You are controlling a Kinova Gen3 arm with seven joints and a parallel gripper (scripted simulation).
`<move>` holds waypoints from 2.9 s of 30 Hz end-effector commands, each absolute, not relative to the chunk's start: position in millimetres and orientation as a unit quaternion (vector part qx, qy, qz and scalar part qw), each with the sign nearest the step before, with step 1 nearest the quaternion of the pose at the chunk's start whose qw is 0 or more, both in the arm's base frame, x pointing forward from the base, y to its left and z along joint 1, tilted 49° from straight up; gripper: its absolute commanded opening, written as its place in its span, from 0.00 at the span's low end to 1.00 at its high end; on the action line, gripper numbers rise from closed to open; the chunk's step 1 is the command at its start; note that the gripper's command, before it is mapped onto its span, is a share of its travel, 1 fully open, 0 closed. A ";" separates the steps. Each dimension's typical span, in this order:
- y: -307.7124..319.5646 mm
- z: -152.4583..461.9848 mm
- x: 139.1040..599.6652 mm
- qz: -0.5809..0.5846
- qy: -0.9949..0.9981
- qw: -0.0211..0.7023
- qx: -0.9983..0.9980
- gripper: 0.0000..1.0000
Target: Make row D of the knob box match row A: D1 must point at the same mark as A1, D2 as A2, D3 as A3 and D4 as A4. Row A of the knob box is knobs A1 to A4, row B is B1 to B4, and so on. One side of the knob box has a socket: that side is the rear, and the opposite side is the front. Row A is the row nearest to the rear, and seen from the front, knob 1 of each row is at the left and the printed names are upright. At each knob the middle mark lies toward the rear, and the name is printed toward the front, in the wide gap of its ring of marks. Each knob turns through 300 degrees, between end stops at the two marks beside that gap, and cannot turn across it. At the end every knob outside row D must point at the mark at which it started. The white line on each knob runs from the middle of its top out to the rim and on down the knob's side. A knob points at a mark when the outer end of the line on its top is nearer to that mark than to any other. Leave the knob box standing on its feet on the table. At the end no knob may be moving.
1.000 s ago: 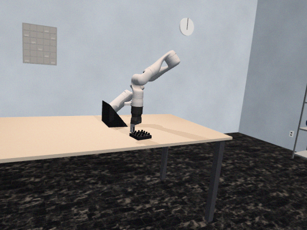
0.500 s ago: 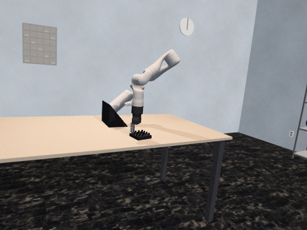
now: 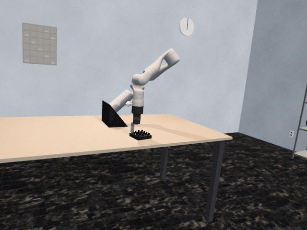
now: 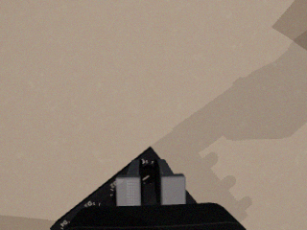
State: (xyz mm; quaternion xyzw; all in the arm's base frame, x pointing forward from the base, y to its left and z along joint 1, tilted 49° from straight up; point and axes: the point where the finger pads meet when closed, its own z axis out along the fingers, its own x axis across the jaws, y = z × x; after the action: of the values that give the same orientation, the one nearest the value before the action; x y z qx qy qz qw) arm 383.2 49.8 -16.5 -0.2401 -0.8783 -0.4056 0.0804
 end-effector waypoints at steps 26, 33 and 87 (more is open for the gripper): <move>49.1 -19.0 384.4 -0.410 -0.911 -0.013 -0.041 0.30; 49.0 -19.0 384.6 -0.409 -0.912 -0.032 0.001 0.30; 48.9 -19.0 385.1 -0.405 -0.909 -0.066 0.076 0.46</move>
State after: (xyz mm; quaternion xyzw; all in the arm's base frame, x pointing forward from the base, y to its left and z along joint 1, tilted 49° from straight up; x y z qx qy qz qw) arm 383.5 49.6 -17.0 0.0735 -0.9077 -0.4084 -0.0629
